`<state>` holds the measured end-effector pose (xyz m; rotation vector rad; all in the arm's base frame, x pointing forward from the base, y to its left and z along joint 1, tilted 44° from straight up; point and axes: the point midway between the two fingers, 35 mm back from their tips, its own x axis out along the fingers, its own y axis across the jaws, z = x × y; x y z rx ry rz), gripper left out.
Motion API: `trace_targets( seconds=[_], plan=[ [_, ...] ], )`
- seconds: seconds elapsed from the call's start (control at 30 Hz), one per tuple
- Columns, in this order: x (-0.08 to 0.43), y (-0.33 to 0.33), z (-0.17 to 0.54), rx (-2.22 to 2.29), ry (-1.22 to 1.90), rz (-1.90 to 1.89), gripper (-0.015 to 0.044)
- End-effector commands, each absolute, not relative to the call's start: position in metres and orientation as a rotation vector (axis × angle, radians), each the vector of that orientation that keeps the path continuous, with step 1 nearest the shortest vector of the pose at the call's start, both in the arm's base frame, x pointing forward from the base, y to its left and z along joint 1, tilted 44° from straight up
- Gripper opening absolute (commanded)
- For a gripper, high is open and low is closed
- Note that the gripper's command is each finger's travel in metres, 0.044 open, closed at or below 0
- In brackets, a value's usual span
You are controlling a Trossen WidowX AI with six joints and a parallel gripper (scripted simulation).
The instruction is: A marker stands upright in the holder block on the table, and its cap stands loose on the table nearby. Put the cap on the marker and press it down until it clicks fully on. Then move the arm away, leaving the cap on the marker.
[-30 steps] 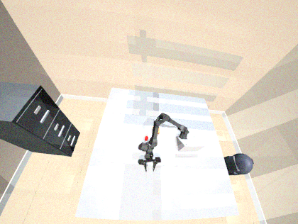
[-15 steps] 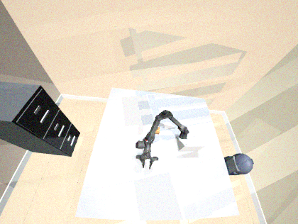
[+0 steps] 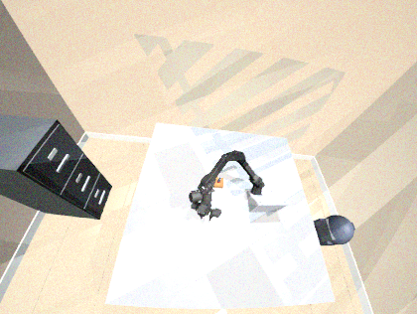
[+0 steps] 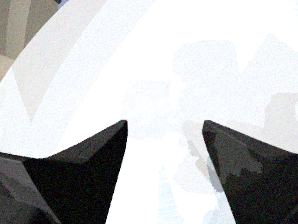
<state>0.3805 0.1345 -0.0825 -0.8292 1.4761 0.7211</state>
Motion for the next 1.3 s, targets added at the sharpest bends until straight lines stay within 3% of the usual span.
trace_targets(
  seconds=[0.0, 0.4, 1.27],
  plan=[
    [0.377, 0.098, -0.014, -1.129, 1.614, 0.550, 0.0258],
    [0.374, 0.060, 0.072, -1.476, 1.734, 0.373, 0.0258],
    [0.373, 0.024, 0.037, -1.479, 1.735, 0.370, 0.0258]
  ],
)
